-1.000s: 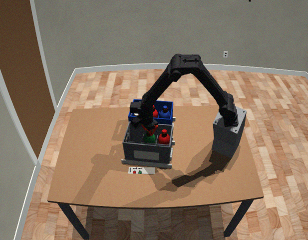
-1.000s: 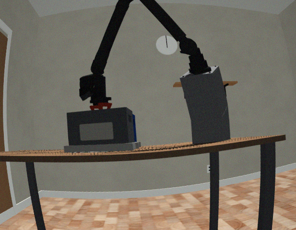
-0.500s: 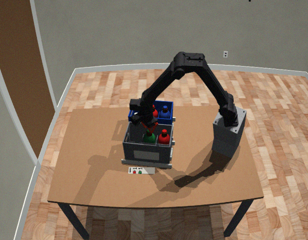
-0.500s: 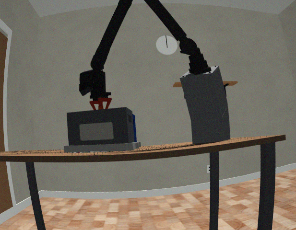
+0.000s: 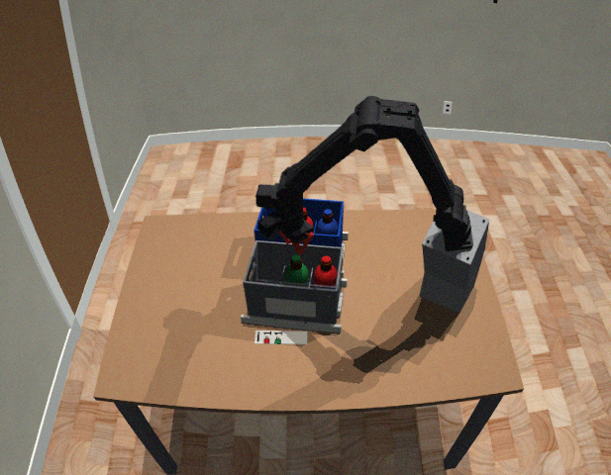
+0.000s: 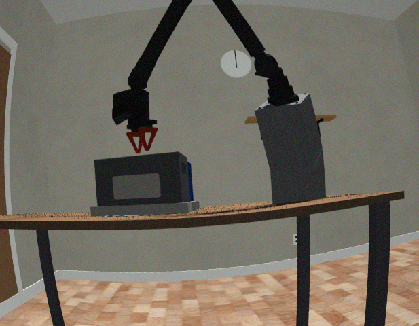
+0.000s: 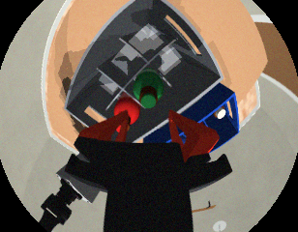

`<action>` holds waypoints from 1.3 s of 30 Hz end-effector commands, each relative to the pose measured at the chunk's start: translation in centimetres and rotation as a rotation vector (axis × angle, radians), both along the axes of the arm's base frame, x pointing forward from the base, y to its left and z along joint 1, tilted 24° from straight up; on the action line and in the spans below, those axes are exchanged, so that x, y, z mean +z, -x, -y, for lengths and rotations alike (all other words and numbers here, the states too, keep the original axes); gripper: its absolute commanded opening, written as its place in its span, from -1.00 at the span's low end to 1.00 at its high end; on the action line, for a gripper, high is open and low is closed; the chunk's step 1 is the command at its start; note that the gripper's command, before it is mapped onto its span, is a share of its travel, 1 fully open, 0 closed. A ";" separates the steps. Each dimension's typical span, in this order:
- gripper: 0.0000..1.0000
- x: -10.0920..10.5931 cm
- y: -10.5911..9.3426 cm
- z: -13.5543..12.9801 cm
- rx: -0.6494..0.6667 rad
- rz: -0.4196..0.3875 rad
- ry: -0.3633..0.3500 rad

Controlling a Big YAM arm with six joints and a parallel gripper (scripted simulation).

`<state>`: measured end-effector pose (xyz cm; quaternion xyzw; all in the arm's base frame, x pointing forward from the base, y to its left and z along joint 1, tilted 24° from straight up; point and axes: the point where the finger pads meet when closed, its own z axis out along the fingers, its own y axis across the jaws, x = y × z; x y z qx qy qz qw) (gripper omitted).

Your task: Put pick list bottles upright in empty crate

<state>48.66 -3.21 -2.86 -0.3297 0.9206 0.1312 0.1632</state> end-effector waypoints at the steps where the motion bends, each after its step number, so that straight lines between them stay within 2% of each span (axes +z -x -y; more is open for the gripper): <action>1: 0.21 2.1 -0.5 1.3 -0.006 0.034 0.007; 8: 0.21 4.6 -1.3 2.3 -0.006 0.059 0.013; 12: 0.21 4.7 -1.2 2.3 -0.006 0.059 0.014; 13: 0.21 3.6 0.8 -0.1 0.005 0.011 0.000; 39: 0.21 8.9 6.3 -7.8 0.003 0.009 0.002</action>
